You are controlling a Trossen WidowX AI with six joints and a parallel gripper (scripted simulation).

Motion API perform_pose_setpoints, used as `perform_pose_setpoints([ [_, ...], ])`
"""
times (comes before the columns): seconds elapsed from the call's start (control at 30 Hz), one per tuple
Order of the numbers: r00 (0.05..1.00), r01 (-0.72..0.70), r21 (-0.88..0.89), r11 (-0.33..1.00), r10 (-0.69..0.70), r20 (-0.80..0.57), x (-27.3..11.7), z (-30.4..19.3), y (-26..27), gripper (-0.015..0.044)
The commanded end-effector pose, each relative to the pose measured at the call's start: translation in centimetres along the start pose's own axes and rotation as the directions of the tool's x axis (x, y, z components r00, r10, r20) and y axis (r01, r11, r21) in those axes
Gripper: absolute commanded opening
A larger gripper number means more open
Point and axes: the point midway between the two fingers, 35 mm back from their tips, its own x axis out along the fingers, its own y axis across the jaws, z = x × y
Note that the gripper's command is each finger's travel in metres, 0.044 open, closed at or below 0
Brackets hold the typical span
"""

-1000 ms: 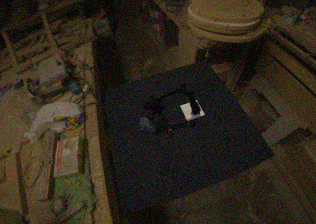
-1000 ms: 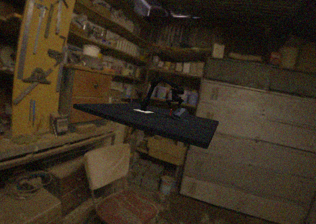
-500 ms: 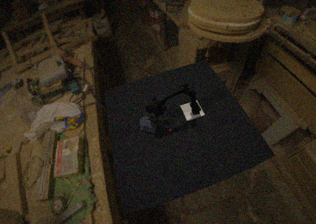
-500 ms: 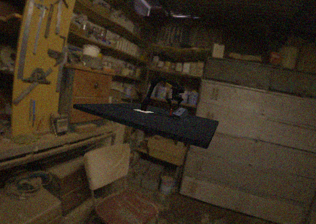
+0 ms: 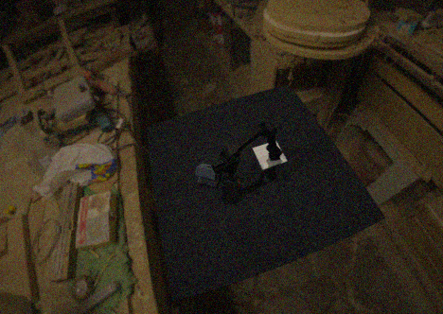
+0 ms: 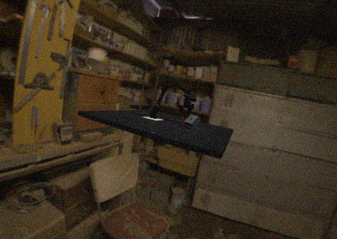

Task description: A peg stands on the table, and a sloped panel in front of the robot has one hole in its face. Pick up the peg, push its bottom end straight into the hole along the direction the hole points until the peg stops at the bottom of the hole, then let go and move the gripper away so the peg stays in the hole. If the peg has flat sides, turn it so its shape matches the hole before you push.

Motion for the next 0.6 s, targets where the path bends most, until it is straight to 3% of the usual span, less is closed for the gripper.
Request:
perform_pose_setpoints([
  [0.0, 1.000, 0.022, -0.045, 0.999, -0.023, -0.004, 0.1, -1.3, 0.3, 0.0440],
  [0.57, 0.998, 0.054, -0.120, 0.991, -0.056, -0.010, 1.1, -3.7, 0.9, 0.0440],
])
